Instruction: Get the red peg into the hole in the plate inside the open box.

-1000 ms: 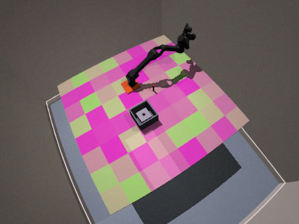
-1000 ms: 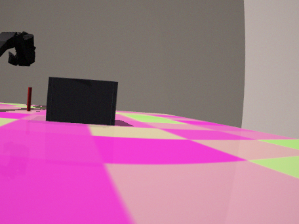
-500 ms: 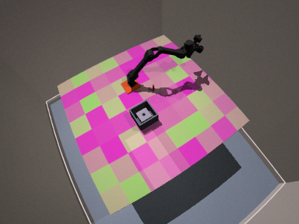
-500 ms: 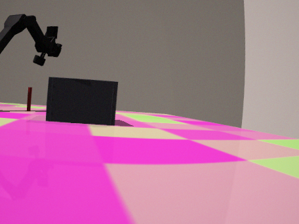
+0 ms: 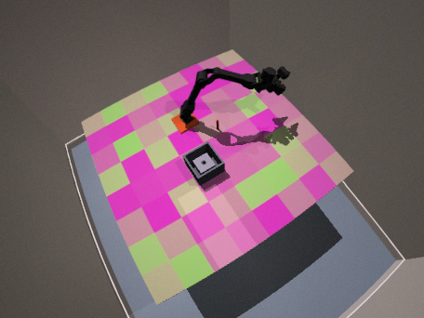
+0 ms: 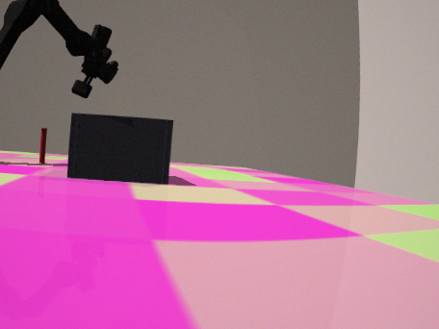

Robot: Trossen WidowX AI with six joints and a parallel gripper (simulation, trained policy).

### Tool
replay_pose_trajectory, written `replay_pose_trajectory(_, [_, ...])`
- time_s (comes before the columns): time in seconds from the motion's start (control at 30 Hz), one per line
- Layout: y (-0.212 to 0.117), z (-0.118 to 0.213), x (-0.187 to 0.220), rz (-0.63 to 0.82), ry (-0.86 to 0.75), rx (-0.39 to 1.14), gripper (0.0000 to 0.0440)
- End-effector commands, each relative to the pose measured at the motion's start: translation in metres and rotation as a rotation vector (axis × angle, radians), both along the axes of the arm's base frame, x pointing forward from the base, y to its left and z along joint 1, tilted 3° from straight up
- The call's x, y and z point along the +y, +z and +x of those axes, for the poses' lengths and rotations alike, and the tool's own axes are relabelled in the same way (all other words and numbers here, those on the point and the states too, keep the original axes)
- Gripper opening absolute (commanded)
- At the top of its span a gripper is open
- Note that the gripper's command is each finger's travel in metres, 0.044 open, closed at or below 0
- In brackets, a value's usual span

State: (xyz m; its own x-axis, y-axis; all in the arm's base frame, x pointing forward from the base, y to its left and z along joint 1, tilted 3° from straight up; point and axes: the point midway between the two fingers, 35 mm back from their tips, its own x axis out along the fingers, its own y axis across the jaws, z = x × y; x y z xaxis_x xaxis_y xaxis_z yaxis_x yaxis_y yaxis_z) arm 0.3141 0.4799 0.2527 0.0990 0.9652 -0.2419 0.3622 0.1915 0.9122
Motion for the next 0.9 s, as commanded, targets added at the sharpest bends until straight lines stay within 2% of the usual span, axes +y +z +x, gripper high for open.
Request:
replay_pose_trajectory(0.0, [-0.009, 0.013, -0.029, -0.089, -0.076, 0.016, 0.044])
replay_pose_trajectory(0.2, [-0.029, 0.022, -0.083, -0.26, -0.188, 0.06, 0.044])
replay_pose_trajectory(0.4, [-0.049, 0.015, -0.139, -0.444, -0.271, 0.114, 0.044])
replay_pose_trajectory(0.6, [-0.067, -0.005, -0.198, -0.637, -0.328, 0.173, 0.044])
replay_pose_trajectory(0.87, [-0.085, -0.047, -0.275, -0.883, -0.372, 0.263, 0.044])
